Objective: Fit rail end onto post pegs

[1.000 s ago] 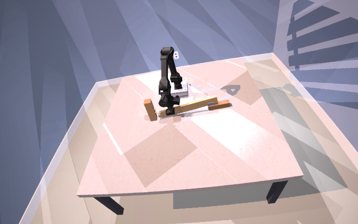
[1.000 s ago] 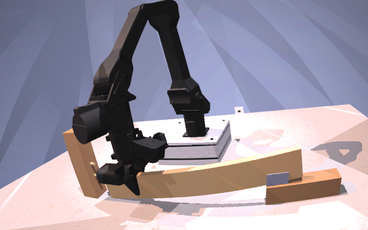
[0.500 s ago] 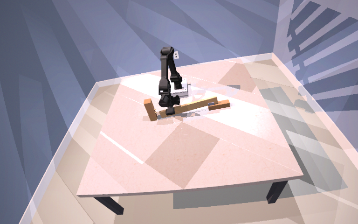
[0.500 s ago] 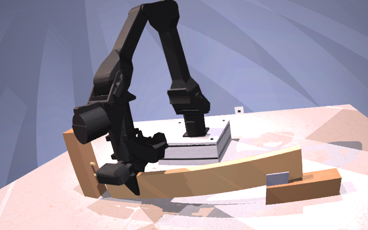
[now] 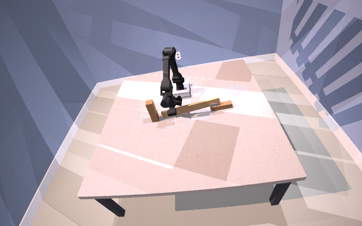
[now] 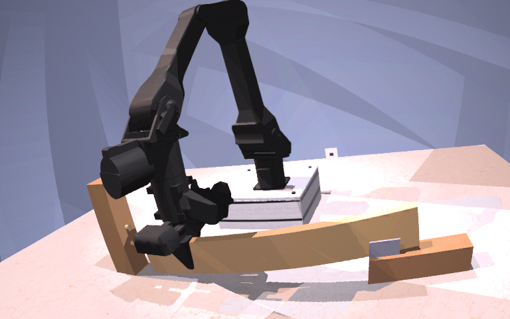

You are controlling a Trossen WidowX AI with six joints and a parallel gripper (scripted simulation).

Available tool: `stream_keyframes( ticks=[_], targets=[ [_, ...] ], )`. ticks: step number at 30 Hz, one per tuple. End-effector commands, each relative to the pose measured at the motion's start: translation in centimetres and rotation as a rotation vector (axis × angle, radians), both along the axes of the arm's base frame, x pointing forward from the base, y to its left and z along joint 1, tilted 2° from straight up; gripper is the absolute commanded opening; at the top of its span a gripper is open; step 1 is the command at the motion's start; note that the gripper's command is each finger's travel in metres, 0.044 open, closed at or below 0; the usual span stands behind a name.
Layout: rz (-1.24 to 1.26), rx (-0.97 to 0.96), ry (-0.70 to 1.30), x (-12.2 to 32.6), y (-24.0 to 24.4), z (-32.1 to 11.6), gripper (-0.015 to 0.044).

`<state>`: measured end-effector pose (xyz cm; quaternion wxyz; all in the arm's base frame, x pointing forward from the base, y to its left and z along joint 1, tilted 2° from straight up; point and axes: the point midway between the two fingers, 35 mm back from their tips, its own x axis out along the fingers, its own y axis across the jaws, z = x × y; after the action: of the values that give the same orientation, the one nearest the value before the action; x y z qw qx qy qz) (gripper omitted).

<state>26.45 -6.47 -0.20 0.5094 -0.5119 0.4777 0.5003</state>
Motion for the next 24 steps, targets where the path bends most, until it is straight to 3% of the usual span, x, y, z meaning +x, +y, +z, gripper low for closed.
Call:
stream_keyframes(
  ticks=[1,24],
  targets=[
    [0.001,-0.001,-0.009,0.2,0.0,0.5,0.0],
    [0.001,-0.001,-0.01,0.4,0.0,1.7,0.0]
  ],
)
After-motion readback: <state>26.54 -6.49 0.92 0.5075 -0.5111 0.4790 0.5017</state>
